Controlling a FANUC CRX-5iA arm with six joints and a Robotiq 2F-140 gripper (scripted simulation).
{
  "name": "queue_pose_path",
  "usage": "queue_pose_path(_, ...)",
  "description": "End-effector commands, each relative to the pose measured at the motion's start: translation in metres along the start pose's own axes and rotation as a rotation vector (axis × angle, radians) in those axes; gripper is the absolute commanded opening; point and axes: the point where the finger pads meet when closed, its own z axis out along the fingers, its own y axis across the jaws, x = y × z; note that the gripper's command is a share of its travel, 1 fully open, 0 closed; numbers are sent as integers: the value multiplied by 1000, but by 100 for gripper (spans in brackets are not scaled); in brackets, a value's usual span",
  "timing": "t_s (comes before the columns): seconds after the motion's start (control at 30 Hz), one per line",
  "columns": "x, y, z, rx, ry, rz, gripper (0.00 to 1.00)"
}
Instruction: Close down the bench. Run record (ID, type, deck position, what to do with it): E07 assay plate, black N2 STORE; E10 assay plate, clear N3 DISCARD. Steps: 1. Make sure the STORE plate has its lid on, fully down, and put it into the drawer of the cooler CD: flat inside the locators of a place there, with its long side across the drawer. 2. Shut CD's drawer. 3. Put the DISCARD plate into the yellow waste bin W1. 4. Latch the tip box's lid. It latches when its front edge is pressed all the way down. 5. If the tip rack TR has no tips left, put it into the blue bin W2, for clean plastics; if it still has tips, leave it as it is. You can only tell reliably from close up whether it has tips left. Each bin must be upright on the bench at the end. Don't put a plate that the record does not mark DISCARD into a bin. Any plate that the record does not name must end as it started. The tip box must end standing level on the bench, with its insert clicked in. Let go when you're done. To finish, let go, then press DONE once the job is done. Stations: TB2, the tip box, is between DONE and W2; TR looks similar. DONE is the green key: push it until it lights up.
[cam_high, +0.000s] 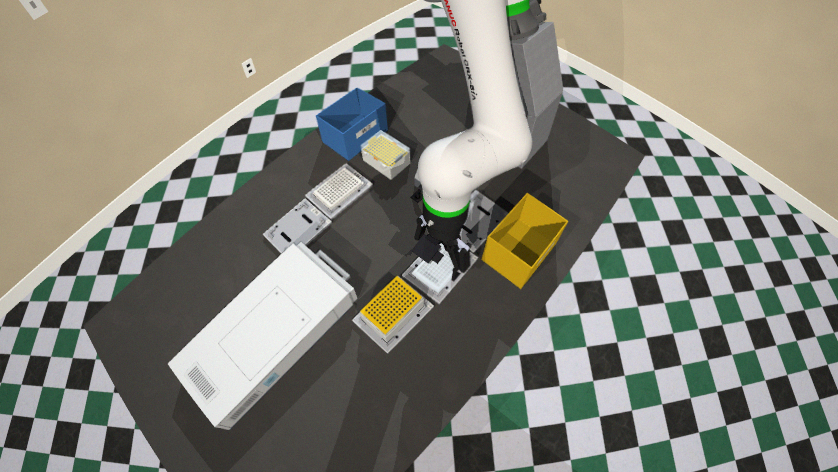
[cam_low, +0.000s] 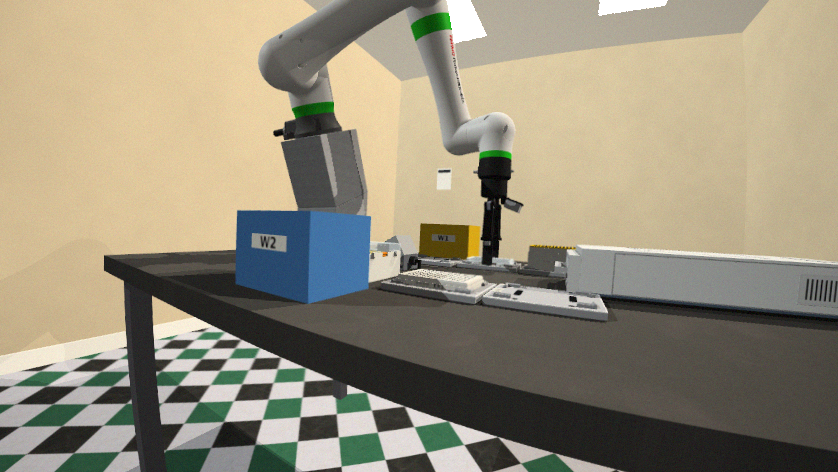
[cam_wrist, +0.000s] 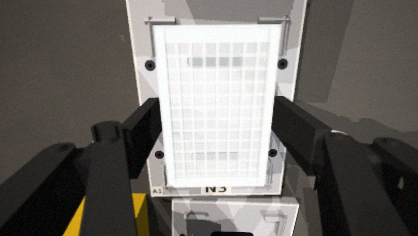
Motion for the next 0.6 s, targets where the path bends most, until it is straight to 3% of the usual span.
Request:
queue_pose_path(0.0,1,0,-1,0,1,0,64)
queue_pose_path(0.4,1,0,-2,0,1,0,59)
queue_pose_path(0.43,1,0,-2,0,1,0,10)
queue_pose_path(0.57,1,0,-2,0,1,0,10)
